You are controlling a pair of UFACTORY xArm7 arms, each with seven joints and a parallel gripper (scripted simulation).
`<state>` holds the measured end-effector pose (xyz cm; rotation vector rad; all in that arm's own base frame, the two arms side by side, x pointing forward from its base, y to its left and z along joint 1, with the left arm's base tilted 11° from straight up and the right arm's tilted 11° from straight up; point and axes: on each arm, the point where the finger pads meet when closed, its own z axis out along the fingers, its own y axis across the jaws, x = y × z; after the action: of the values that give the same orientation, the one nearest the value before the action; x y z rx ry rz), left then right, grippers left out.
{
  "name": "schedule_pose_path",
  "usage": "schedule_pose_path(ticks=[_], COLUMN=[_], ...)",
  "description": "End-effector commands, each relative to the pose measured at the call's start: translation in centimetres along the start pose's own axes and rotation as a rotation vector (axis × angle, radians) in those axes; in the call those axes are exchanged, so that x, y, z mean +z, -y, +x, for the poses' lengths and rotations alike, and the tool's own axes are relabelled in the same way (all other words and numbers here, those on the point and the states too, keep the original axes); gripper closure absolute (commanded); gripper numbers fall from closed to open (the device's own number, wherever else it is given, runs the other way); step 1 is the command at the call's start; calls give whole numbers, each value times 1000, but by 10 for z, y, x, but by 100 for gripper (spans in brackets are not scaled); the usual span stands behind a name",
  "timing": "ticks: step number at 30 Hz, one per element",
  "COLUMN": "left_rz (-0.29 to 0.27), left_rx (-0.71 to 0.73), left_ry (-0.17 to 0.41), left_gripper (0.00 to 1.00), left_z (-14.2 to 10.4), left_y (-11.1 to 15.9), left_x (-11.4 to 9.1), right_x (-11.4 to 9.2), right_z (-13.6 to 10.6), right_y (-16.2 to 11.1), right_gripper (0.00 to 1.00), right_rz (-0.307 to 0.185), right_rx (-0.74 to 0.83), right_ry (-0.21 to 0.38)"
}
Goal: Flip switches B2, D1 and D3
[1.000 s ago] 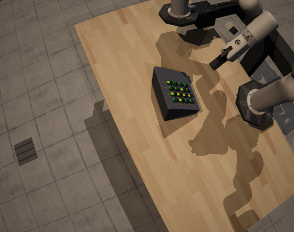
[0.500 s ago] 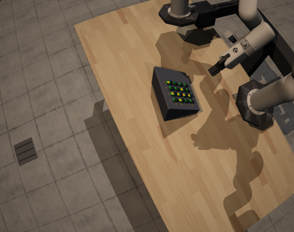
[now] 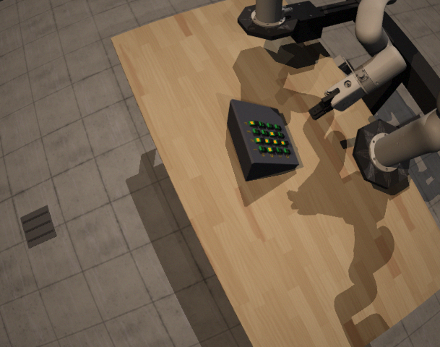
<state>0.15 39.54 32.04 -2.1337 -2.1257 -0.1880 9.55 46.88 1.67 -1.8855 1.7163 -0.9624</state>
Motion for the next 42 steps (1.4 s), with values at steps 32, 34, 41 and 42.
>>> schedule_pose_path(ticks=[32,34,41,42], left_rz=[0,0,0,0], left_rx=[0,0,0,0], left_ry=[-6,-6,-6,-6], left_gripper=[0,0,0,0], left_z=[1,1,1,1], left_y=[0,0,0,0], left_x=[-2,-2,-2,-2], right_x=[38,39,42,43], right_z=[10,10,12,12], right_y=[-48,-49,-53,-53], right_gripper=[100,100,100,100], right_rz=[3,3,3,3], right_rx=[95,96,105,105], right_ry=[-49,-50,-55,-56])
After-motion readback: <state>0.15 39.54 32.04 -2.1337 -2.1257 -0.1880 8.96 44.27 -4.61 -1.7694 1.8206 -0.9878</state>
